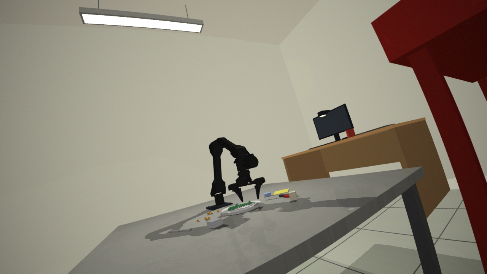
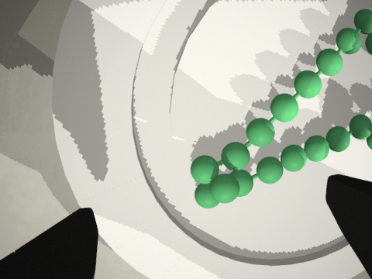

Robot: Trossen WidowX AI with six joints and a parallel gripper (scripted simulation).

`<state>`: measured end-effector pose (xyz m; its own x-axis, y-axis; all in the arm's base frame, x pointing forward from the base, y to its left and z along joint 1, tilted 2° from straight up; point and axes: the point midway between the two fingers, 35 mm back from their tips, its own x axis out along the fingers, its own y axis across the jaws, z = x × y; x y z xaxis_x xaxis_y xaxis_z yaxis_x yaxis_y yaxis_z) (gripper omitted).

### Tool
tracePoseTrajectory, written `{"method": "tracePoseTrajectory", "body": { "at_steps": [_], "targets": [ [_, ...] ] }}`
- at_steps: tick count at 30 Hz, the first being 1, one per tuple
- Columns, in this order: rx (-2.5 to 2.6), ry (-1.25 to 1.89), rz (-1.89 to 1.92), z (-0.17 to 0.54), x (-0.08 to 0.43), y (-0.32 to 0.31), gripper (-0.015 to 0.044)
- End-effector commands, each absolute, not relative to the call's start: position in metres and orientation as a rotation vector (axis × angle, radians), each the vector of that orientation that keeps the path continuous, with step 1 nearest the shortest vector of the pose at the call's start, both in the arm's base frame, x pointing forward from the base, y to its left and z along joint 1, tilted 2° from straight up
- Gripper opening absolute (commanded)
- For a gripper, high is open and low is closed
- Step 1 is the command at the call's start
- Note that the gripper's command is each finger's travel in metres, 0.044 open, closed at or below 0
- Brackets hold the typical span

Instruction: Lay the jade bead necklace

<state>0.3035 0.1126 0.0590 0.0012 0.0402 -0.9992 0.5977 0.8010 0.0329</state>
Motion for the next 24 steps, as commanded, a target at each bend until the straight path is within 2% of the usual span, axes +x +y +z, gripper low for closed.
{"method": "tracePoseTrajectory", "body": {
  "at_steps": [1, 24],
  "targets": [
    [0.540, 1.521, -0.471, 0.0724, 0.3039, 0.1126, 0.0440],
    [0.540, 1.521, -0.472, 0.0766, 0.3038, 0.1119, 0.0440]
  ]
}}
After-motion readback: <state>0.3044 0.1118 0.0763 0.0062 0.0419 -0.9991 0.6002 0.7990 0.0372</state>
